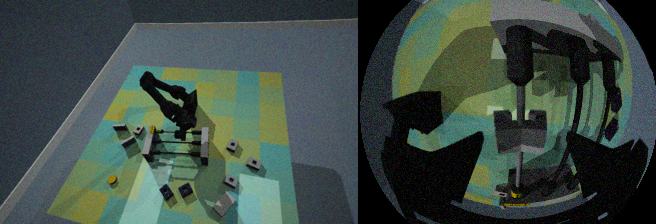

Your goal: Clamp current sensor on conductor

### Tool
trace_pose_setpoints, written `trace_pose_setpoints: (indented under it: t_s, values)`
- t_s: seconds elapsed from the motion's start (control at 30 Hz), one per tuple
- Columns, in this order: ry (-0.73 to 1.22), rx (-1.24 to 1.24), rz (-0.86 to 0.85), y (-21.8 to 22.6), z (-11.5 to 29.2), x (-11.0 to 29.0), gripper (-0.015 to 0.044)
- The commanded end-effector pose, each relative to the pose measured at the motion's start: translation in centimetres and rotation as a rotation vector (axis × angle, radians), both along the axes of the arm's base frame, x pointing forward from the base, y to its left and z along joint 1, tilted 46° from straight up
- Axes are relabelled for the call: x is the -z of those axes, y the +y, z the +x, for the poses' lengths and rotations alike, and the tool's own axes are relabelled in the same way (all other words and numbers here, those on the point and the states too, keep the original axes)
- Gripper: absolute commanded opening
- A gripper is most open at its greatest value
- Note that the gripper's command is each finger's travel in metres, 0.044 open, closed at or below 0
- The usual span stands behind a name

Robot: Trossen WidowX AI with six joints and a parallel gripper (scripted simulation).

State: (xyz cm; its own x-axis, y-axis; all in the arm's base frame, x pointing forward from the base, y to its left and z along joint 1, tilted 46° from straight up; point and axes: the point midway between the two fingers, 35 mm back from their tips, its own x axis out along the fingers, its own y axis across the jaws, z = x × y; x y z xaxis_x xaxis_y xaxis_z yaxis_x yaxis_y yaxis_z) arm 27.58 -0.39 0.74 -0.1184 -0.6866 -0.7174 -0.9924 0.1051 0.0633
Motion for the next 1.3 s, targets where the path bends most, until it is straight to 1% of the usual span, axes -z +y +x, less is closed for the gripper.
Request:
trace_pose_setpoints:
  t_s: [0.0, 0.9, 1.27]
  values:
    - [0.019, 0.001, -0.014, -2.1, -0.8, 1.4, 0.044]
    - [0.019, 0.001, -0.015, -4.3, -1.2, 3.5, 0.044]
    - [0.006, 0.007, -0.008, -4.0, -0.9, 3.2, 0.0367]
